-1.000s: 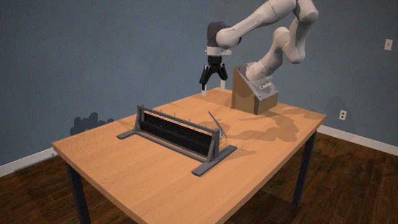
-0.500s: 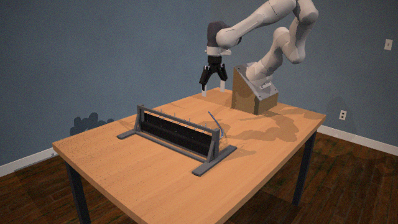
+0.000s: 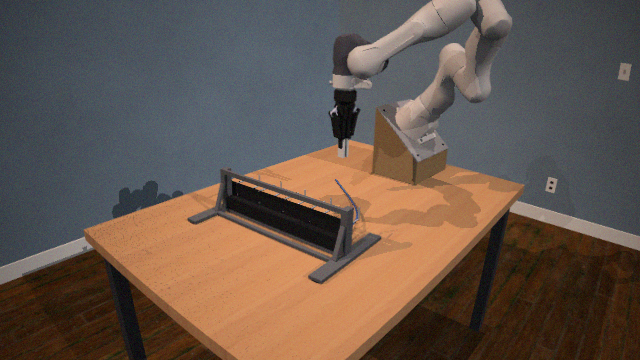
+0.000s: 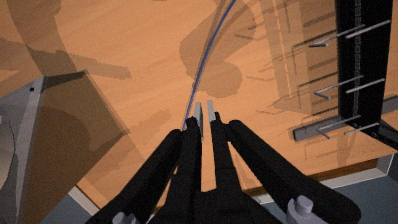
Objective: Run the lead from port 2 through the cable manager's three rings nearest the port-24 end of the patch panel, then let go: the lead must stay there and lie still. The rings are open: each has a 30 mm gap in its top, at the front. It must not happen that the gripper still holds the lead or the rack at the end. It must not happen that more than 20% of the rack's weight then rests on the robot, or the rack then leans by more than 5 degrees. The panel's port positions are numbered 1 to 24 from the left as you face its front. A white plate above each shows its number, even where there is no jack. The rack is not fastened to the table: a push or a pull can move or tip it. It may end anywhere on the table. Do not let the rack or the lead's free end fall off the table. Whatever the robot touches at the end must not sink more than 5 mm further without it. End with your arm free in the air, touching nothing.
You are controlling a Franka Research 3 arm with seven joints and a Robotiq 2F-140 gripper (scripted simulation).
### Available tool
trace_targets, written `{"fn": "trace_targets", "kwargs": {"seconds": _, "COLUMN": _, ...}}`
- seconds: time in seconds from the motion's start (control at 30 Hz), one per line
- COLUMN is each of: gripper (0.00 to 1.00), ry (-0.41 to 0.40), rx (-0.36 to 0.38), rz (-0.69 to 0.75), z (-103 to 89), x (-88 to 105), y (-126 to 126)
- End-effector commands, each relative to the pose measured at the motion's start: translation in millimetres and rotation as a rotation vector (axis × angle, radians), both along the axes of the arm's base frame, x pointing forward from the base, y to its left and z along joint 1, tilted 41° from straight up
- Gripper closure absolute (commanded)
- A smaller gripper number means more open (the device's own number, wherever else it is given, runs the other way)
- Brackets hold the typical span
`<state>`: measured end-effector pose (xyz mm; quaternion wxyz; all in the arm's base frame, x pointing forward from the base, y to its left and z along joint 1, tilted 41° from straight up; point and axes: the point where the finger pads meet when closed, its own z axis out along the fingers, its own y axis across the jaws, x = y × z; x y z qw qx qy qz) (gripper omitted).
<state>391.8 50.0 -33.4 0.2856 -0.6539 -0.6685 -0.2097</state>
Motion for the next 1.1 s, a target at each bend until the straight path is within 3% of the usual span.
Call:
{"fn": "trace_targets", "kwargs": {"seconds": 0.0, "gripper": 1.0, "ry": 0.003, "rx": -0.002, "rz": -0.009, "z": 0.1, "x": 0.9, "y": -1.0}}
{"fn": "trace_targets", "kwargs": {"seconds": 0.6, "gripper": 1.0, "ry": 0.006, "rx": -0.003, "rz": -0.013, "z": 0.1, "x": 0.6, "y": -1.1}}
{"fn": "trace_targets", "kwargs": {"seconds": 0.67, "gripper": 1.0, "ry": 0.065, "rx": -0.012, "rz": -0.08, "z": 0.1, "x": -4.9, "y": -1.7}}
{"fn": "trace_targets", "kwargs": {"seconds": 0.77, "gripper": 1.0, "ry": 0.22, "rx": -0.037, "rz": -0.257, "z": 0.3, "x": -20.8, "y": -3.4}}
{"fn": "trace_targets", "kwargs": {"seconds": 0.87, "gripper": 1.0, "ry": 0.284, "rx": -0.047, "rz": -0.331, "z": 0.5, "x": -26.6, "y": -3.8}}
{"fn": "trace_targets", "kwargs": {"seconds": 0.93, "gripper": 1.0, "ry": 0.284, "rx": -0.047, "rz": -0.331, "z": 0.5, "x": -26.6, "y": -3.8}}
{"fn": "trace_targets", "kwargs": {"seconds": 0.97, "gripper": 0.8, "ry": 0.298, "rx": -0.049, "rz": -0.348, "z": 0.5, "x": -26.6, "y": -3.8}}
{"fn": "trace_targets", "kwargs": {"seconds": 1.07, "gripper": 0.8, "ry": 0.298, "rx": -0.049, "rz": -0.348, "z": 0.5, "x": -26.6, "y": -3.8}}
